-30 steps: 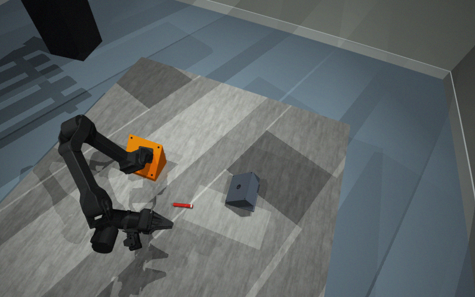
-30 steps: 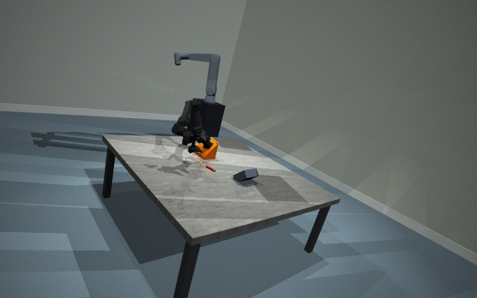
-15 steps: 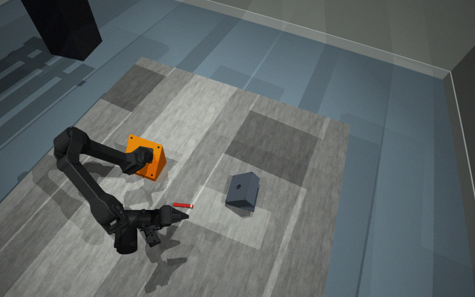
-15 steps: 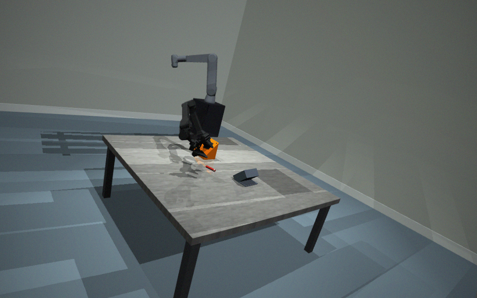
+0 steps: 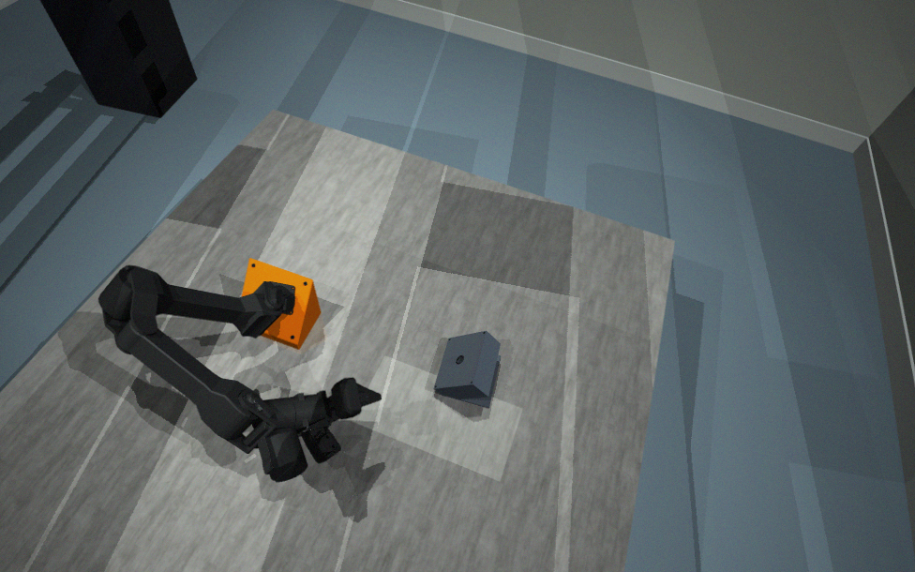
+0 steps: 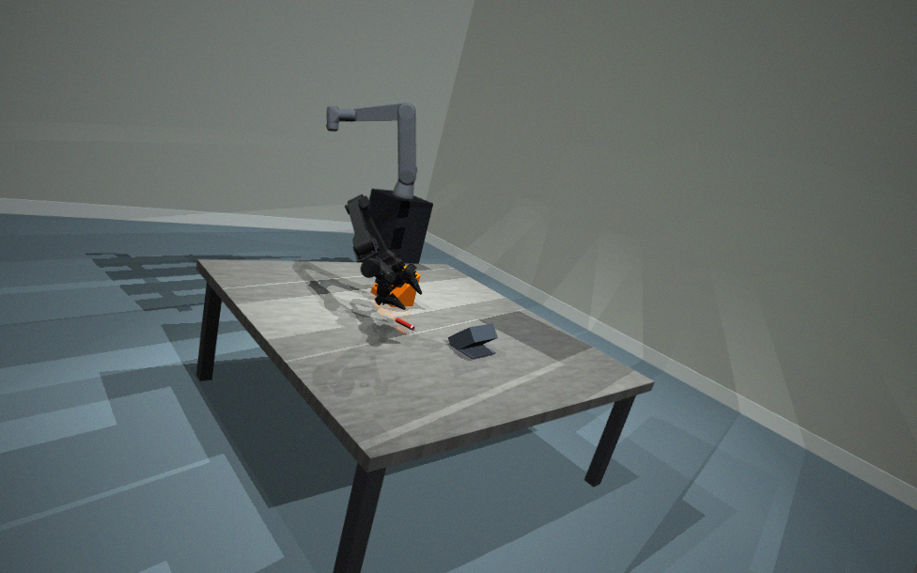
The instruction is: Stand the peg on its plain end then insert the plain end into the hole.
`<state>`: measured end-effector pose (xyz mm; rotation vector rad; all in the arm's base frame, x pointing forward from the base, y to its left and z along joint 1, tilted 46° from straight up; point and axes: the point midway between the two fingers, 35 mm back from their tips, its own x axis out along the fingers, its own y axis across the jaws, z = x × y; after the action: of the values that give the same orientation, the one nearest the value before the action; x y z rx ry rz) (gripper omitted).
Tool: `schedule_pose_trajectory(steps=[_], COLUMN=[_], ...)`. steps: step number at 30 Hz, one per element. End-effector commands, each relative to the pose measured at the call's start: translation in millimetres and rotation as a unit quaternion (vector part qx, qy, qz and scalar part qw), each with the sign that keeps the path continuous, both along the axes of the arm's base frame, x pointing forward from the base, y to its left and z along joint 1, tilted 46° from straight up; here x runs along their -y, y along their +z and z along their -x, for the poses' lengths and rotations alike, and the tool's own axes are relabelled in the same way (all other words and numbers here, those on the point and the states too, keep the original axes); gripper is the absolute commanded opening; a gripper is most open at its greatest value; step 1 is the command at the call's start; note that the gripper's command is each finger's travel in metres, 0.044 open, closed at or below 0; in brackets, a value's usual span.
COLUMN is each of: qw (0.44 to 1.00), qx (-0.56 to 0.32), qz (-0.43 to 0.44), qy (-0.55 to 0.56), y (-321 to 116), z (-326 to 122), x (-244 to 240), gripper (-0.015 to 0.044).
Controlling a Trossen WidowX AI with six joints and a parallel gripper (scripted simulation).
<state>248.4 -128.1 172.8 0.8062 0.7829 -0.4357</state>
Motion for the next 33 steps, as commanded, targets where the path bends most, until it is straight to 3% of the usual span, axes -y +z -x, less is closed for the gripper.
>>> schedule_pose_trajectory(steps=[1, 17, 33], qw=[0.998, 0.962, 0.868], qx=[-0.049, -0.227, -0.384], qz=[0.02, 0.119, 0.25], qy=[0.017, 0.093, 0.193], y=[-13.9, -55.8, -75.6], z=[-1.2, 5.7, 14.3], x=[-3.6, -14.7, -22.3], gripper=[0.044, 0.044, 0.044])
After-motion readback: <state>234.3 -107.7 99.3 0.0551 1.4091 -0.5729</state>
